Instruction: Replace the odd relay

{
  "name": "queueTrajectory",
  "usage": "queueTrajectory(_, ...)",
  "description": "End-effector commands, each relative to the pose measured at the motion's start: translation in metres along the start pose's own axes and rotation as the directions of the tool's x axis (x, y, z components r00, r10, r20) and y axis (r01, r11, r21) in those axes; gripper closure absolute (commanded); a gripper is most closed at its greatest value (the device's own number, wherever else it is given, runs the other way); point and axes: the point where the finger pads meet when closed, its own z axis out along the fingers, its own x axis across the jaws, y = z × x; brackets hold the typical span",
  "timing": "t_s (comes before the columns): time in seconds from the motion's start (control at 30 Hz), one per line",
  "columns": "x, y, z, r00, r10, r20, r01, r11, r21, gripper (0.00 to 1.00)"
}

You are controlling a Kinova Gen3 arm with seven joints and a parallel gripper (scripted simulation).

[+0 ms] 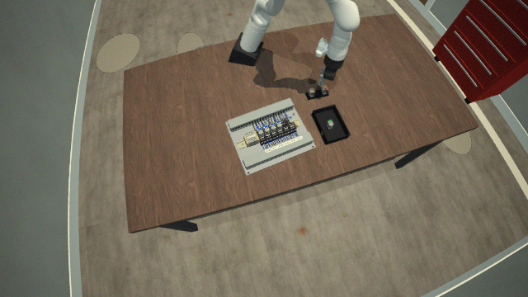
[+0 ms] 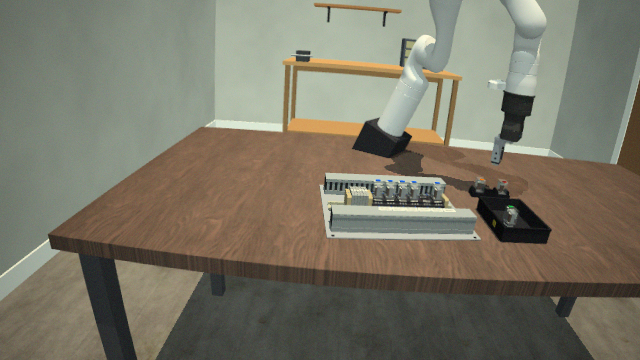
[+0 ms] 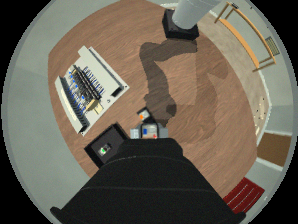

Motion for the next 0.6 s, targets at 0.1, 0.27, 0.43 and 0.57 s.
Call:
queueTrajectory(0.1, -0.0015, 0.0005, -0.0008, 0.997, 0.075, 0.008, -0.075, 0.997, 0.0, 1.0)
queueTrajectory(0.27, -0.0016, 0.0006, -0.0009, 0.993, 0.121, 0.009, -0.121, 0.993, -0.001, 1.0)
queueTrajectory(0.43, -0.0013, 0.0004, -0.0007, 0.99, 0.14, 0.006, -0.14, 0.99, -0.001, 1.0)
queueTrajectory(0.57, -0.0015, 0.0005, -0.0008, 0.988, 0.156, 0.008, -0.156, 0.988, -0.001, 1.0)
